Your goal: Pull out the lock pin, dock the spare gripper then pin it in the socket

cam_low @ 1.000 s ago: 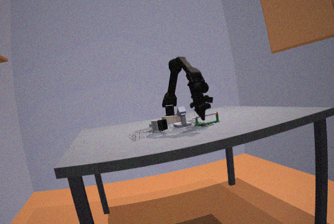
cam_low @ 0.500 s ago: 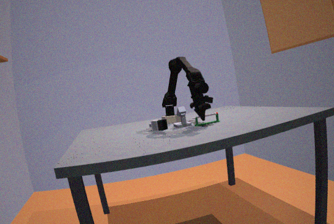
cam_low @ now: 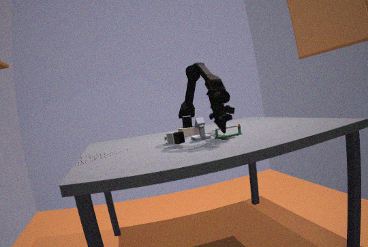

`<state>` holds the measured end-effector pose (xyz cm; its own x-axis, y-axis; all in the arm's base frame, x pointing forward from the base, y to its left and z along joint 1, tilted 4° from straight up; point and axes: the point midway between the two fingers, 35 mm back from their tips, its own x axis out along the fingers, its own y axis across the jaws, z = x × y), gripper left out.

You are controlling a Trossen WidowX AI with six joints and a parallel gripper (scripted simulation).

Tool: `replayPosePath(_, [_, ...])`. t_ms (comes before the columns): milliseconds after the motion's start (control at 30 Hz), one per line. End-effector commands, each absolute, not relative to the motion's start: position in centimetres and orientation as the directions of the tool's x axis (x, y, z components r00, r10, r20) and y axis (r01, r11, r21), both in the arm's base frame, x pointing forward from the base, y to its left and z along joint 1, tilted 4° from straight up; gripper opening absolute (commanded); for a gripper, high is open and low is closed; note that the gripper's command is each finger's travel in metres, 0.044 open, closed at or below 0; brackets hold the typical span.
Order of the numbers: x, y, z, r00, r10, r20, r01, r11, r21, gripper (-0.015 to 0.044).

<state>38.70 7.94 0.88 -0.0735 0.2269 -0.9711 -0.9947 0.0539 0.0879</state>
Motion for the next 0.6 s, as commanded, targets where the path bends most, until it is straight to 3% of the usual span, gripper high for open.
replayPosePath(0, [38.70,7.94,0.88,-0.074,0.227,-0.971,-0.995,0.054,0.088,0.0000])
replayPosePath(100, [38.70,7.94,0.88,-0.074,0.227,-0.971,-0.995,0.054,0.088,0.0000])
replayPosePath(567, [38.69,7.89,1.48,-0.074,0.227,-0.971,-0.995,0.054,0.088,0.0367])
